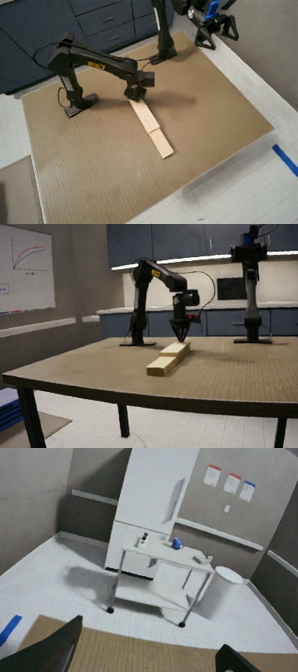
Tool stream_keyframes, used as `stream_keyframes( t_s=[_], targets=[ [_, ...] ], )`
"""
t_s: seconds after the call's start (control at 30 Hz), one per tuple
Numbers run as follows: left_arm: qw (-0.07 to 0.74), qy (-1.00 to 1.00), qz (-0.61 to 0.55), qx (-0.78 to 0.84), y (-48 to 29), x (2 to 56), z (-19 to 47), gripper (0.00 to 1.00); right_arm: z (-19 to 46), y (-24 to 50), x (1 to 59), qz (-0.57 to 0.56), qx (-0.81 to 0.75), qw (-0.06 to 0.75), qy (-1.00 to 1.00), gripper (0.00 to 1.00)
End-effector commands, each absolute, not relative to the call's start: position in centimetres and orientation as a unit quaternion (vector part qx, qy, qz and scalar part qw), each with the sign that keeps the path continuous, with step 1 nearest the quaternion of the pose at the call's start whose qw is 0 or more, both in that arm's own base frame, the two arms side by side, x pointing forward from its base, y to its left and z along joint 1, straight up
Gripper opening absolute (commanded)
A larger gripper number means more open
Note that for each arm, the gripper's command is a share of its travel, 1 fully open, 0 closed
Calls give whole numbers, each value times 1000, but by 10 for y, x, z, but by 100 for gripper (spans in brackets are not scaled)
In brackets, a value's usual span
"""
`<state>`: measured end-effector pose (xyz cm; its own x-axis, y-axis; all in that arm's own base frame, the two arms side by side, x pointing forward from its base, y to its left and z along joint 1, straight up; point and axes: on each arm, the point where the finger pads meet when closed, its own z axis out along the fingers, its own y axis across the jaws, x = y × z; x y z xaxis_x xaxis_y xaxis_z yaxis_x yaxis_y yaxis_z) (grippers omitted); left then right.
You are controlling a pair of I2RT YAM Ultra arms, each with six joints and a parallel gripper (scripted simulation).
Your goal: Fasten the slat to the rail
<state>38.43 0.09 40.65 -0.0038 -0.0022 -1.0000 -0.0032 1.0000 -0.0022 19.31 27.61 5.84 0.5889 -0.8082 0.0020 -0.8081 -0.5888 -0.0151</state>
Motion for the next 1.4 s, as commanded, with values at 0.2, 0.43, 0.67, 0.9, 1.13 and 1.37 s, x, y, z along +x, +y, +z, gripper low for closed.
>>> stream_keyframes(
  t_s=[0.2,0.43,0.67,0.9,1.13,1.37],
  targets=[
    [710,704,0,-2,1,383,411,100,62,278,194,-5,-891,13,453,12],
    [710,704,0,-2,1,383,411,100,62,278,194,-5,-891,13,453,12],
    [710,704,0,-2,1,383,411,100,62,278,194,-5,-891,13,453,12],
    [710,704,0,-2,1,383,411,100,62,278,194,-5,-891,13,453,12],
    [710,704,0,-2,1,383,411,100,61,278,194,-4,-875,12,483,12],
    [710,704,0,-2,1,383,411,100,62,280,195,-2,-800,14,600,12]
  ],
)
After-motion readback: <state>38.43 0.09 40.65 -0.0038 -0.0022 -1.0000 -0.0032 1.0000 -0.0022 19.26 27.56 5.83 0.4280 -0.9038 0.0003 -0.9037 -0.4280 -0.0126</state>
